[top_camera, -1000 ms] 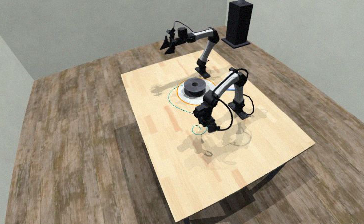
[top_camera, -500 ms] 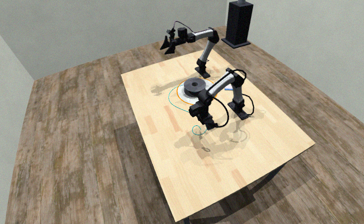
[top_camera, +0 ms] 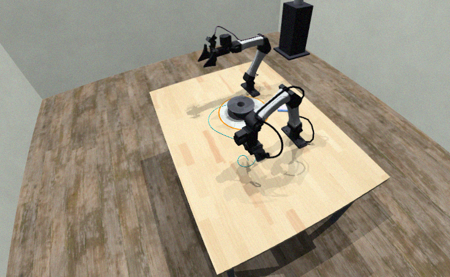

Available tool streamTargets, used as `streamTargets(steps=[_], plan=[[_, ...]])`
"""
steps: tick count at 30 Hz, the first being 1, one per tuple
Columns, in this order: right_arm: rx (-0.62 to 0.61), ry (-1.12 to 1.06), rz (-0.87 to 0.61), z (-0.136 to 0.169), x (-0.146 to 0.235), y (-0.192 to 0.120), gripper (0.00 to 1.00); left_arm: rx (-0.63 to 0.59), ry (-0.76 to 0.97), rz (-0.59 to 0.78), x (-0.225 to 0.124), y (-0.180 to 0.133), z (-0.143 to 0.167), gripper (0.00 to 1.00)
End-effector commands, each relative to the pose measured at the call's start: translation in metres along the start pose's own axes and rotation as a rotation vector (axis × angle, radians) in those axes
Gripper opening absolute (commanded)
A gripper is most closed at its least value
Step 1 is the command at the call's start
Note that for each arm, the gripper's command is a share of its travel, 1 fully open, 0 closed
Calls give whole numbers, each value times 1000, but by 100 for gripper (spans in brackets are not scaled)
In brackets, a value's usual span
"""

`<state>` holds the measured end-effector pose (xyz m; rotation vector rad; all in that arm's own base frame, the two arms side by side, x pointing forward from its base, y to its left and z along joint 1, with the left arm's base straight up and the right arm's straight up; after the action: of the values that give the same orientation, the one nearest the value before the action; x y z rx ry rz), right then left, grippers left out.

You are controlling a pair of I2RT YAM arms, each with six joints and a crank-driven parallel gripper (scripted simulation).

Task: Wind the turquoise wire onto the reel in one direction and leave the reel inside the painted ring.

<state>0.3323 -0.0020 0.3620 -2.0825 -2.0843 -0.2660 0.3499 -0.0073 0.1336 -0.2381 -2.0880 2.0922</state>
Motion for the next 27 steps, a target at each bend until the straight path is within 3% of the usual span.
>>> streamTargets(steps=[1, 18, 27], plan=[[-3, 5, 0, 2, 2, 0, 100, -3, -10, 11, -4, 12, 0, 30], [-3, 5, 0, 2, 2, 0, 100, -3, -10, 11, -15, 70, -2, 30], [-3, 5, 0, 2, 2, 0, 100, -3, -10, 11, -16, 81, -2, 30]])
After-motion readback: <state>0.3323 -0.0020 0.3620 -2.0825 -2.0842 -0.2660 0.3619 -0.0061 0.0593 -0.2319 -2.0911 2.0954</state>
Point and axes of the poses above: on each arm, the point where the finger pads meet when closed, its own y axis out along the fingers, its own x axis across the jaws, z = x × y, the point moved 5 cm from there along -y, back along the fingers, and after that the axes turned 15 degrees about y, right-handed, at the moved point
